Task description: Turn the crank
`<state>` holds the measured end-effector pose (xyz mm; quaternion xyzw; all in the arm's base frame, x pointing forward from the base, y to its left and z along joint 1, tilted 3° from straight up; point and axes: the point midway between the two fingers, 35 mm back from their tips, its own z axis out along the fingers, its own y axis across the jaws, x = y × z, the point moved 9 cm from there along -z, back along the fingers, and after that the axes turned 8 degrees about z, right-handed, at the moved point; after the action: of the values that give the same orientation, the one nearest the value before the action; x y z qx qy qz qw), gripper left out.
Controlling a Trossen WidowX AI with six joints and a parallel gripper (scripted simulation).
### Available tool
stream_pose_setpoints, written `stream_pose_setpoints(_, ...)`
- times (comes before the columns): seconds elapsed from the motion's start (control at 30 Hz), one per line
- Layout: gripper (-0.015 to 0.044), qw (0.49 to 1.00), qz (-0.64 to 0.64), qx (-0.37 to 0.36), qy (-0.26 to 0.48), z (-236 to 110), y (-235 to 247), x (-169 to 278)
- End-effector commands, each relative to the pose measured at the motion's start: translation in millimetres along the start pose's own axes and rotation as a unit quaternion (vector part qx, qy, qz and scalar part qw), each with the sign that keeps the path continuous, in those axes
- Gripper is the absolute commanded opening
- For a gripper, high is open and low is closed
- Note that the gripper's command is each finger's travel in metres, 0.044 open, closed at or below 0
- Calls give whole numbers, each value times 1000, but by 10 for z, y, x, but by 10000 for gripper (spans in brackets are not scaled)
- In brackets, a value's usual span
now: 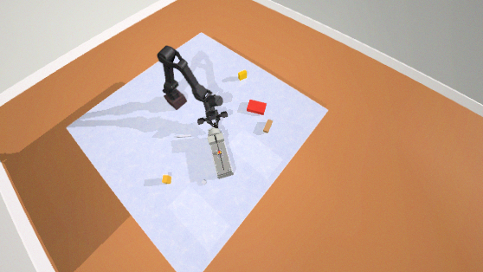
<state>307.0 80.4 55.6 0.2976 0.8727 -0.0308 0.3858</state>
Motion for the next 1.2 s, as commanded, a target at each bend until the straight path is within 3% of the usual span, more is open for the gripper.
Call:
stream_pose_setpoints(0.0,0,1000,-3,11,4,32,-67,10)
stream_pose_setpoints(1.17,0,1000,-3,11,4,34,-145,2)
